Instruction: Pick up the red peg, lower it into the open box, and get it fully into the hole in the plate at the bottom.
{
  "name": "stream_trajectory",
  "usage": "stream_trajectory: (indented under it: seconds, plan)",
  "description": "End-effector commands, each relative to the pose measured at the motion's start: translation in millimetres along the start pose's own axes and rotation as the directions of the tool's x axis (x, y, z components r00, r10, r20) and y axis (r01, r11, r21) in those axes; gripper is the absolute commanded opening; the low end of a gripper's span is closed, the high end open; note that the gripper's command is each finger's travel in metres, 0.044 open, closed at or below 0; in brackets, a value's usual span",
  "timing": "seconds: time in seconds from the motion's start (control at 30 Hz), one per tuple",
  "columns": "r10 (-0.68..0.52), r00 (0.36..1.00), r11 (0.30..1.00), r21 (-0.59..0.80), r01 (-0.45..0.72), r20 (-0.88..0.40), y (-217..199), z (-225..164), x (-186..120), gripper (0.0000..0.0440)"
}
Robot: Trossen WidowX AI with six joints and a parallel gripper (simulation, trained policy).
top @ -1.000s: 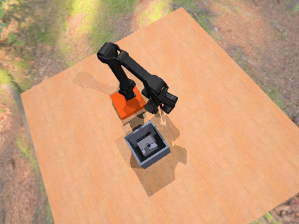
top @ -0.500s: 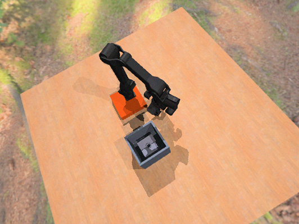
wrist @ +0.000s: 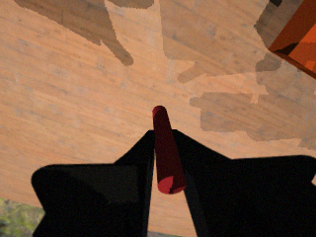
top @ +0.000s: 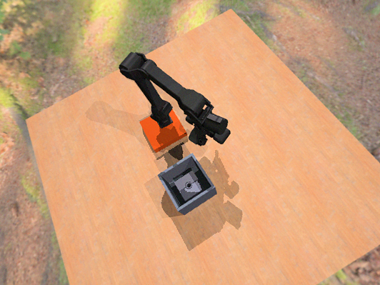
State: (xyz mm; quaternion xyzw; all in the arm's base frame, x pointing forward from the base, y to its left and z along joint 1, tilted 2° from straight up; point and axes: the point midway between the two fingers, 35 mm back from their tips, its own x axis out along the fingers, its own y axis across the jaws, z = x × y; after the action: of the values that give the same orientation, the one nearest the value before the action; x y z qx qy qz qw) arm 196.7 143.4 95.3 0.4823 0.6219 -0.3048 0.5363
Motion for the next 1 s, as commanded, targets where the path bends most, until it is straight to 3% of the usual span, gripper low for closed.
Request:
stream_trajectory:
  seconds: [0.0, 0.53, 0.97]
  plan:
    - [0.058, 0.998, 0.998, -0.020, -0.058, -0.011, 9.2, -1.8, -20.1, 0.0000]
    - [0.238, 0.965, 0.971, -0.064, -0.232, 0.105, 31.4, 30.9, -104.8, 0.0000]
    - [0.214, 0.948, 0.976, -0.016, -0.216, 0.234, 30.1, 81.0, -132.3, 0.0000]
